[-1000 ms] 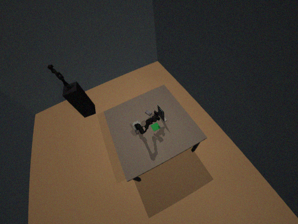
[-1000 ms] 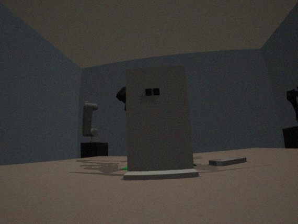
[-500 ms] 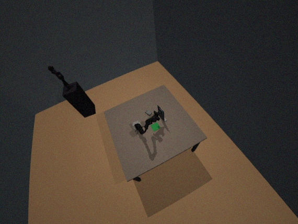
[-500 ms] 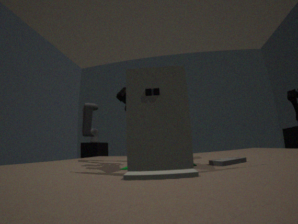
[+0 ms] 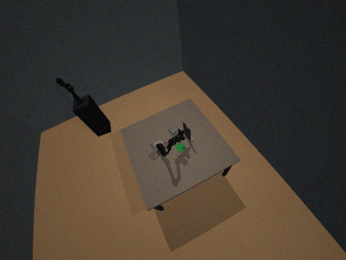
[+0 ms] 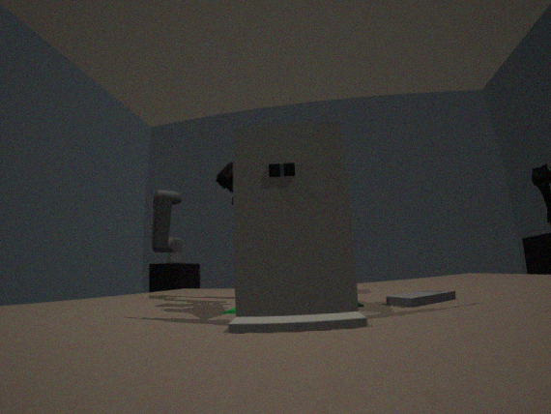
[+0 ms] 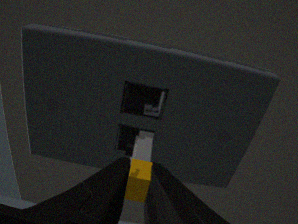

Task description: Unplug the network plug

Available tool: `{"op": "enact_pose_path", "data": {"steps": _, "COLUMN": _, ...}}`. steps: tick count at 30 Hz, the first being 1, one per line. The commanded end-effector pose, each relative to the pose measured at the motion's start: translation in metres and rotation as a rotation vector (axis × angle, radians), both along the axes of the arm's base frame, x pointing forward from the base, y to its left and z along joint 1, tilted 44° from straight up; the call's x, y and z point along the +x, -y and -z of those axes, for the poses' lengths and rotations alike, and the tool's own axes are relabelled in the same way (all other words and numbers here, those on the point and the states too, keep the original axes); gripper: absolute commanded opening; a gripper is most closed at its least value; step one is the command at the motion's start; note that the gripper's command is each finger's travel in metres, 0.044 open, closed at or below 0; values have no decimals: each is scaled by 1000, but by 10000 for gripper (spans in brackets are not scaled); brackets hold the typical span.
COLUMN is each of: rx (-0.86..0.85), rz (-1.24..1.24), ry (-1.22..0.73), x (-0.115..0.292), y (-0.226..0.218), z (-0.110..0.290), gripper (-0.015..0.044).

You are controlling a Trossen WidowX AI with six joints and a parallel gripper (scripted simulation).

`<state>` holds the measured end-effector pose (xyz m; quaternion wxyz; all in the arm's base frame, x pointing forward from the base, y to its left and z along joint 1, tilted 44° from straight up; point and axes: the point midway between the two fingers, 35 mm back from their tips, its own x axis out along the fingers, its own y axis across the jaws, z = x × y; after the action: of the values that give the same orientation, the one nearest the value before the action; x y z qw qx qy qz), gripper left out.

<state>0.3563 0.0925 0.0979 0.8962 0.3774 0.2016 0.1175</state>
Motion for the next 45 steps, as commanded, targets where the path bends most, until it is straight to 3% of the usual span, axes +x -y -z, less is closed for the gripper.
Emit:
{"op": "enact_pose_path", "data": {"steps": 1, "rx": 3, "rz": 4, "ry": -4, "x": -3, "y": 1, "z": 0, "gripper": 0}}
{"op": "enact_pose_path", "data": {"steps": 45, "rx": 2, "rz": 4, "ry": -5, "x": -24, "y": 5, "z": -2, "gripper": 0}}
